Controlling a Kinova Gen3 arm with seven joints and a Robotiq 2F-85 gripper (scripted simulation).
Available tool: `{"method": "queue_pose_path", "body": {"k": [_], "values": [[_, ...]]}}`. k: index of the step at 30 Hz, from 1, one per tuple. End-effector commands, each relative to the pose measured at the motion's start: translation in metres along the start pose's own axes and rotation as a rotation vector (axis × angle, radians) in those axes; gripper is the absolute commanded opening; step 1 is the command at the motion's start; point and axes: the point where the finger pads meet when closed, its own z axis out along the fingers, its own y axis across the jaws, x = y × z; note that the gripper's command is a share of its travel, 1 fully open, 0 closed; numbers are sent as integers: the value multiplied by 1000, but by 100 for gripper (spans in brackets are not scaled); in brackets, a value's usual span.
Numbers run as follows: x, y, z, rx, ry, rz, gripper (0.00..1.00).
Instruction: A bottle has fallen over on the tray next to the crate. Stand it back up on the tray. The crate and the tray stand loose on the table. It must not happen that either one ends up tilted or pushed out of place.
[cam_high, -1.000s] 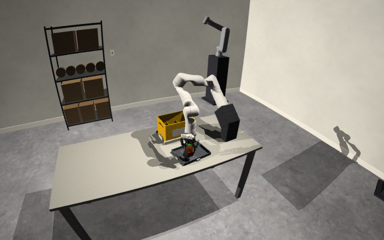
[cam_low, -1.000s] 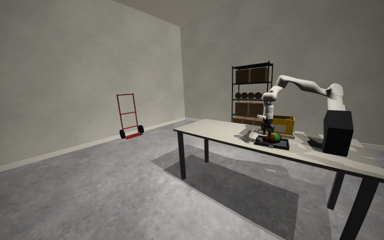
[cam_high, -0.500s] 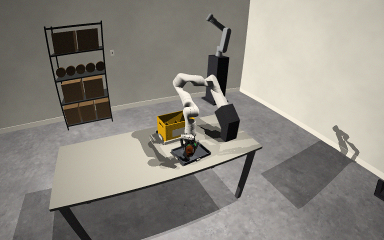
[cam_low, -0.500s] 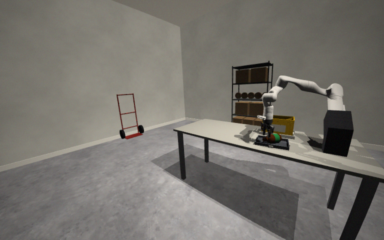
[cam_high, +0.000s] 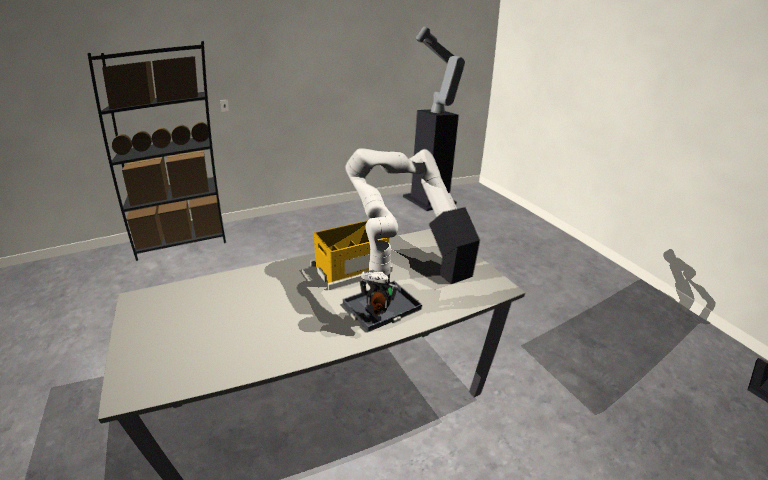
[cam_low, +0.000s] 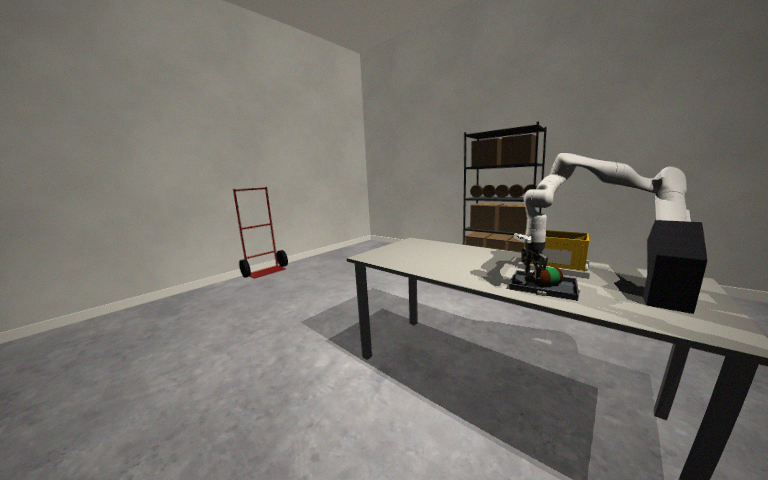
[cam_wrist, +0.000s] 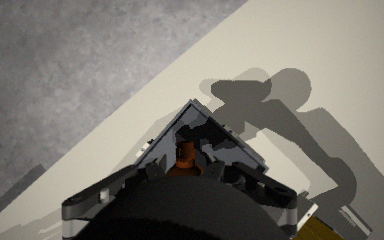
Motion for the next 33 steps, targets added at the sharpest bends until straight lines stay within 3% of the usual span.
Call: {"method": "queue_pose_path", "body": {"k": [1,19,33], "values": [[0,-1,4,1,-2,0,64],[0,-1,21,1,-2,0,64],[0,-1,23,1,-2,0,64]]}}
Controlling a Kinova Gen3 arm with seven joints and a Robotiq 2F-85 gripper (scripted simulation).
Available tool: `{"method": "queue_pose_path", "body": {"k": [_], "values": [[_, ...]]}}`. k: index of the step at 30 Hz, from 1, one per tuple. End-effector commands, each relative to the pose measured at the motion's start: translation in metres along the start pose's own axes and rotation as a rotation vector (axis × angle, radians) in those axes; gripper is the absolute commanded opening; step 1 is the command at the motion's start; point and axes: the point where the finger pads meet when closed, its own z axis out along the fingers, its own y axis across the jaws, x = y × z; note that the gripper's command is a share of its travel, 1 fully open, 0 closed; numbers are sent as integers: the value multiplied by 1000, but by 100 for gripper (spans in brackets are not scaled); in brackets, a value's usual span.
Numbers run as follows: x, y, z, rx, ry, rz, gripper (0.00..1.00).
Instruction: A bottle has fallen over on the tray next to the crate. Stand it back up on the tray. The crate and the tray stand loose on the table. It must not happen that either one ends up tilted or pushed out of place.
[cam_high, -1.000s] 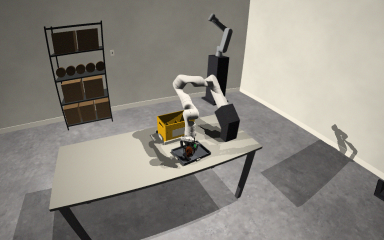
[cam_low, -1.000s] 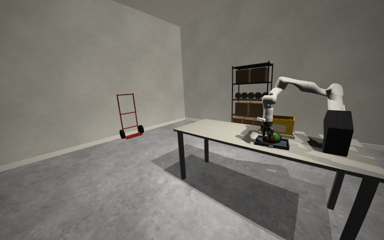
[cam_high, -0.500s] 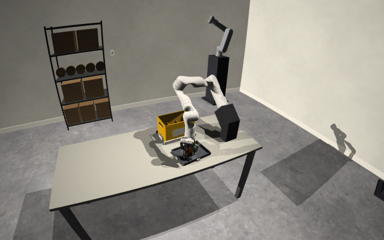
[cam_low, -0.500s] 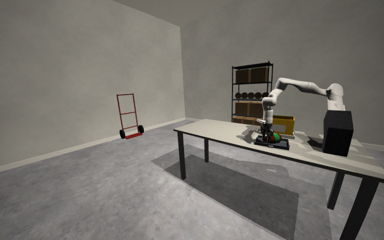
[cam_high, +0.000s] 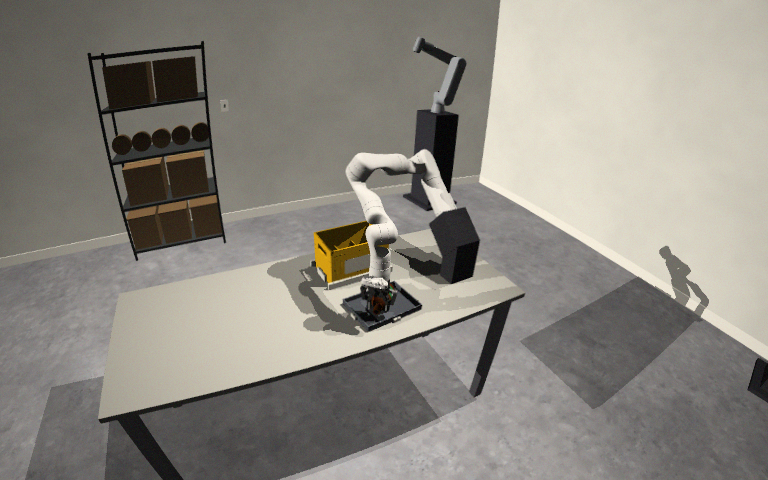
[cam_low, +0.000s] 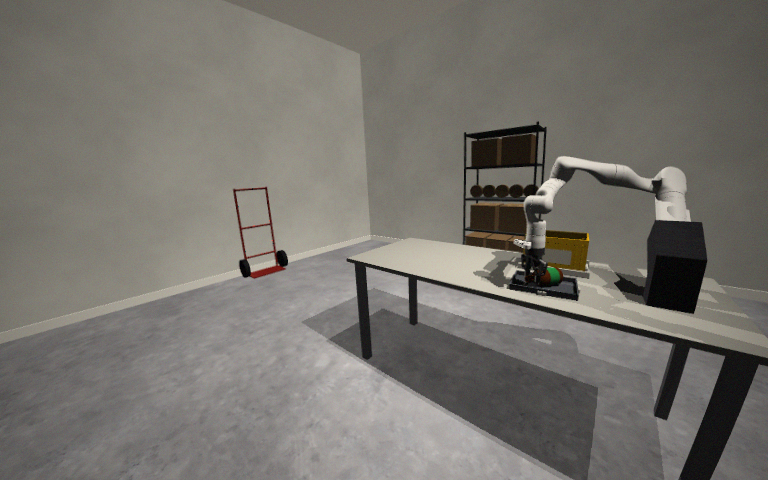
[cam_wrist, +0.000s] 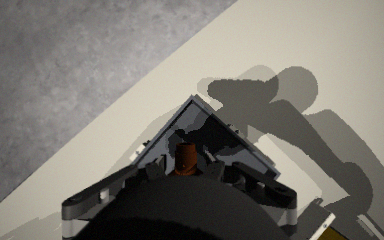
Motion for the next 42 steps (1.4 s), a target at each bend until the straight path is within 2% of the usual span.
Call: {"method": "queue_pose_path", "body": {"k": [1,34,35,42], "values": [[1,0,-1,0,2,0,64],[1,0,-1,0,2,0,64],[1,0,-1,0,2,0,0],[1,0,-1,0,2,0,0]]}}
